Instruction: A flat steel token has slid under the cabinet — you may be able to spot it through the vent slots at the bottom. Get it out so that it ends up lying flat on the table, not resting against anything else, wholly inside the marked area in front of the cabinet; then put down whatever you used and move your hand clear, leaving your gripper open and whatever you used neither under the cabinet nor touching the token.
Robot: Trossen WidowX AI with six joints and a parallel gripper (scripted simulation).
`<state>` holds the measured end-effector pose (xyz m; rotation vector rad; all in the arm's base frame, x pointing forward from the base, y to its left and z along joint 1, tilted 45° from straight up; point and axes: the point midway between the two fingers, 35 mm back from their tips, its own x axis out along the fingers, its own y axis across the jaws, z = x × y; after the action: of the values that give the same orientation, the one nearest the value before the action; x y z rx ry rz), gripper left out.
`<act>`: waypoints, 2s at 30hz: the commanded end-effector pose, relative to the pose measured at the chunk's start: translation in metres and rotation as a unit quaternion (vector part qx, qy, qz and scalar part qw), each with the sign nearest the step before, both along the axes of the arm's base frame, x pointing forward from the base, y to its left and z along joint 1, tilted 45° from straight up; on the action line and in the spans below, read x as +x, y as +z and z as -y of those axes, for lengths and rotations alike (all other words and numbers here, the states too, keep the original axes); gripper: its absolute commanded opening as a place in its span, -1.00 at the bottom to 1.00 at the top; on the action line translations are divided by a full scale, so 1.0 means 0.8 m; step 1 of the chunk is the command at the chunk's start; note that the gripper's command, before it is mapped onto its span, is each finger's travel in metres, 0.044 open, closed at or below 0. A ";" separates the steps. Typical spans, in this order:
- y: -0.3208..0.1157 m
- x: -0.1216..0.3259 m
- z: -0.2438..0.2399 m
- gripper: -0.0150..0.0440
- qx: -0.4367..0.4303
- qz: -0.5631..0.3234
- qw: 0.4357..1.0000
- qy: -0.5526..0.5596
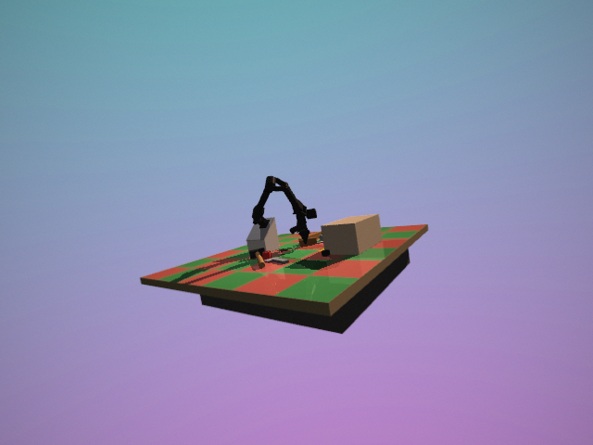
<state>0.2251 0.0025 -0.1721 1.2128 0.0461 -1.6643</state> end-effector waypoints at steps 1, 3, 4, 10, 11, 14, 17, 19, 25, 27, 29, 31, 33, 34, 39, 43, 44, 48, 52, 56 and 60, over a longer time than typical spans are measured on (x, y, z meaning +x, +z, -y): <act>0.000 0.003 -0.003 -0.49 0.002 -0.011 1.000 0.016; 0.000 0.003 -0.003 -0.49 0.001 -0.016 1.000 0.022; 0.000 0.003 -0.003 -0.49 0.001 -0.019 1.000 0.025; -0.001 0.003 -0.003 -0.49 0.000 -0.036 0.998 0.043; -0.001 0.003 -0.004 -0.49 0.000 -0.039 0.998 0.046; -0.001 0.003 -0.004 -0.49 -0.001 -0.047 0.997 0.054; -0.001 0.003 -0.004 -0.49 -0.001 -0.055 0.996 0.063; -0.001 0.003 -0.004 -0.49 -0.002 -0.061 0.996 0.069; -0.001 0.003 -0.004 -0.49 -0.003 -0.078 0.993 0.086; -0.001 0.003 -0.004 -0.49 -0.003 -0.083 0.992 0.092; -0.001 0.003 -0.004 -0.49 -0.003 -0.089 0.991 0.098; -0.001 0.003 -0.004 -0.49 -0.004 -0.094 0.990 0.103; -0.001 0.003 -0.004 -0.49 -0.004 -0.100 0.989 0.109; -0.001 0.003 -0.004 -0.49 -0.004 -0.103 0.988 0.112; -0.001 0.003 -0.004 -0.49 -0.005 -0.113 0.986 0.123; -0.001 0.003 -0.004 -0.49 -0.005 -0.107 0.987 0.117; -0.001 0.003 -0.004 -0.49 -0.005 -0.105 0.988 0.114; -0.002 0.003 -0.005 -0.49 -0.005 -0.096 0.990 0.104; -0.003 0.003 -0.006 -0.49 -0.004 -0.087 0.992 0.095; -0.005 0.003 -0.008 -0.49 -0.004 -0.078 0.993 0.085; -0.006 0.003 -0.009 -0.49 -0.004 -0.069 0.995 0.076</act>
<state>0.2230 0.0066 -0.1759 1.0248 0.2436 -1.6107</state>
